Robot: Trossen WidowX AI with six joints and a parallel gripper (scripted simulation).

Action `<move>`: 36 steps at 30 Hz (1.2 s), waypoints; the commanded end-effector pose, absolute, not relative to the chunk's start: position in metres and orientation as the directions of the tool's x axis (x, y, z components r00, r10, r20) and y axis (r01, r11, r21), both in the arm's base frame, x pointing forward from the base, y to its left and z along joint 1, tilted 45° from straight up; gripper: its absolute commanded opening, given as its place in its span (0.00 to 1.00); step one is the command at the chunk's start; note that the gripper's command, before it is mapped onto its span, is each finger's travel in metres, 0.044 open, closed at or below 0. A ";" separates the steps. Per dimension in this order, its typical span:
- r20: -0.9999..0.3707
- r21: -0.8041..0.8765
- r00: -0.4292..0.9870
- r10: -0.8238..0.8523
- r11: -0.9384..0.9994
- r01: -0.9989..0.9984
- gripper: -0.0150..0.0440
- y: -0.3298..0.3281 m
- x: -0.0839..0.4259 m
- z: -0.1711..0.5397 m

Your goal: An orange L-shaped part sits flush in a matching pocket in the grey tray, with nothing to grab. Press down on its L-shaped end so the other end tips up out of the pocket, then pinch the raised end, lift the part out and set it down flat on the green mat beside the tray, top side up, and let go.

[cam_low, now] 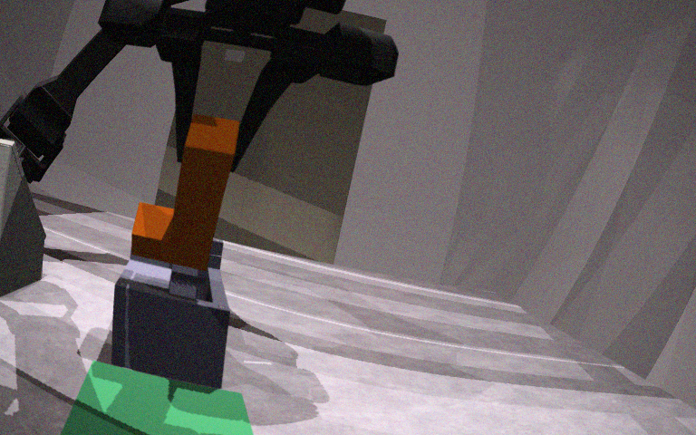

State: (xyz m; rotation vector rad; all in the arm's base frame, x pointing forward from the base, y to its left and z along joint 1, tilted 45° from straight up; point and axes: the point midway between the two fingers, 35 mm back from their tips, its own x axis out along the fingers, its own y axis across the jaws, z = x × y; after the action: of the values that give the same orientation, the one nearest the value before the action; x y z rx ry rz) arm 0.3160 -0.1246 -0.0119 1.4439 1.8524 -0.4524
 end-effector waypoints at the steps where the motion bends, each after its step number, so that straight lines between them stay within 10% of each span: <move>1: -0.726 0.155 -0.105 0.679 0.311 0.938 0.25 -0.136 0.319 -0.023; 36: -0.728 0.156 -0.103 0.677 0.311 0.937 0.25 -0.155 0.327 -0.076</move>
State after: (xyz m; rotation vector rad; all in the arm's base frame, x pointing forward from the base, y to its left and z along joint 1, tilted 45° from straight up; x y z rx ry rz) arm 0.3267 -0.1607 -0.0728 1.4349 1.8469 -0.4569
